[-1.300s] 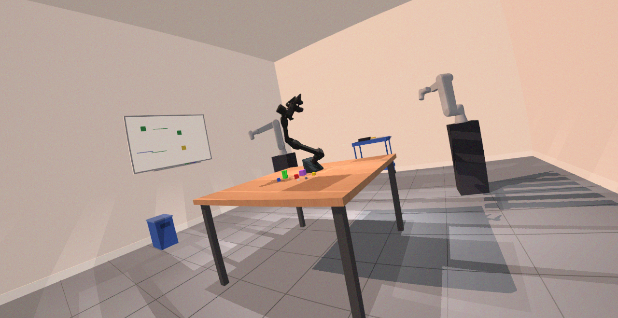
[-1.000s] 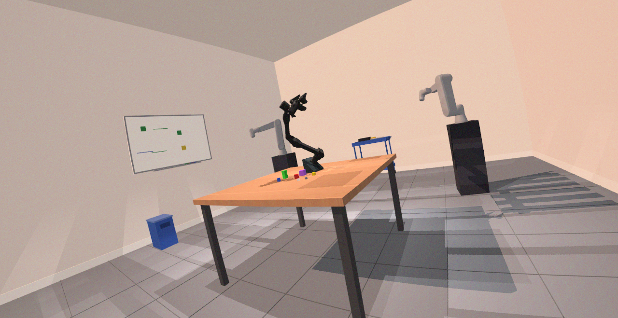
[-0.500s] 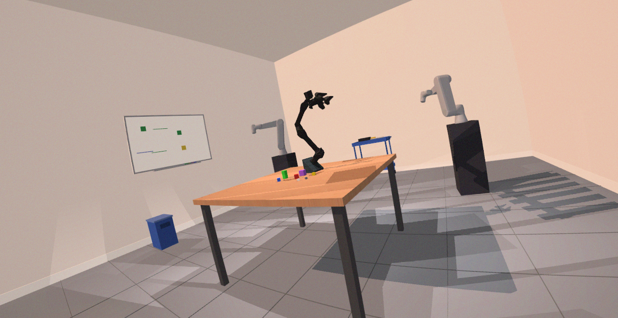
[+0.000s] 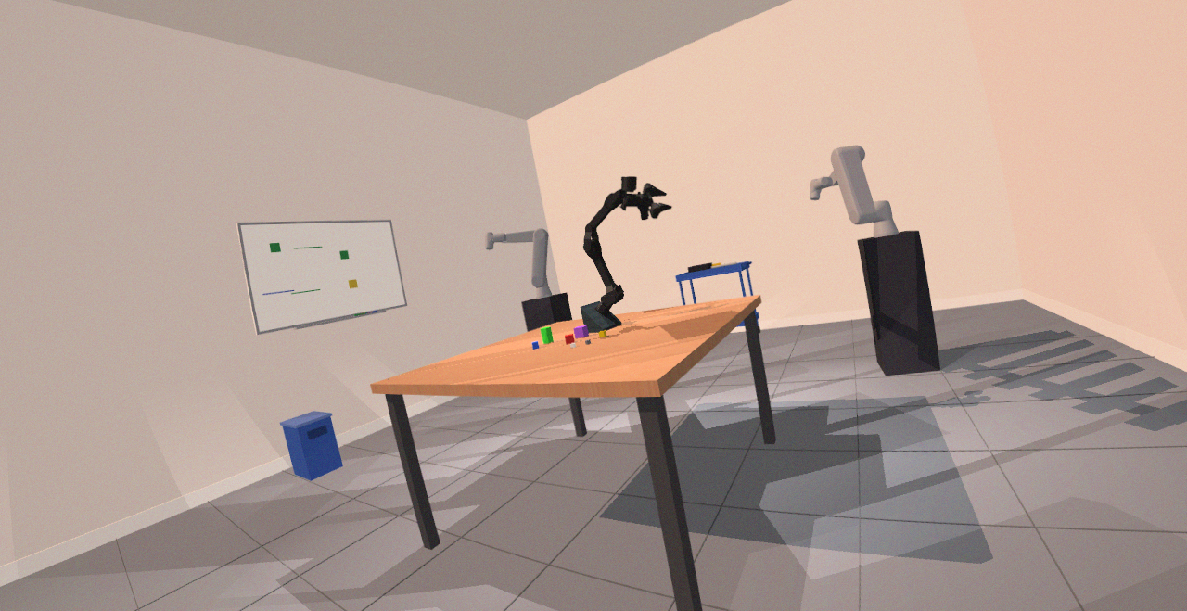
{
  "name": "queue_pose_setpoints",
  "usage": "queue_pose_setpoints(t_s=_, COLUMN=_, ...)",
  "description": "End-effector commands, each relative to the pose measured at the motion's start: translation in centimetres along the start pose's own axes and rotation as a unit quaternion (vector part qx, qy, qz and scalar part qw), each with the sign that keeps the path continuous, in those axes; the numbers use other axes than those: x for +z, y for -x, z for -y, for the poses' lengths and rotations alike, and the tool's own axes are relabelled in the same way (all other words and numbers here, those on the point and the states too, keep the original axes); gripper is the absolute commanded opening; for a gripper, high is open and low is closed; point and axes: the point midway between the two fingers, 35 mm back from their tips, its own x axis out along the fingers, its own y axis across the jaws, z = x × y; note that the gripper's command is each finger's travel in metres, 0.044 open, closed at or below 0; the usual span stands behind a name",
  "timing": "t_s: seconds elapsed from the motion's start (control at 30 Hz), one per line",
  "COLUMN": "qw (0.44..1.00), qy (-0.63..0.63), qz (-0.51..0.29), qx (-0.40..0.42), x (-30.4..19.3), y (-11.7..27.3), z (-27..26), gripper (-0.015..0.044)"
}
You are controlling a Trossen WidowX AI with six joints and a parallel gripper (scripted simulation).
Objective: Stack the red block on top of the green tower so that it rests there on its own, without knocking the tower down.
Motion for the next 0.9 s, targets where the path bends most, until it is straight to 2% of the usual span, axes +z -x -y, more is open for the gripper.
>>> queue_pose_setpoints(t_s=0.0, qw=0.995, qy=-0.054, qz=0.023, qx=0.078, x=1.3, y=-3.6, z=-4.1, gripper=0.044)
queue_pose_setpoints(t_s=0.23, qw=0.969, qy=-0.149, qz=0.036, qx=0.195, x=2.9, y=-7.3, z=-11.5, gripper=0.044)
queue_pose_setpoints(t_s=0.43, qw=0.927, qy=-0.232, qz=0.027, qx=0.292, x=4.0, y=-8.5, z=-18.5, gripper=0.044)
queue_pose_setpoints(t_s=0.63, qw=0.869, qy=-0.314, qz=0.001, qx=0.382, x=5.0, y=-7.8, z=-25.6, gripper=0.044)
queue_pose_setpoints(t_s=0.87, qw=0.791, qy=-0.386, qz=-0.046, qx=0.472, x=6.0, y=-4.6, z=-33.2, gripper=0.044)
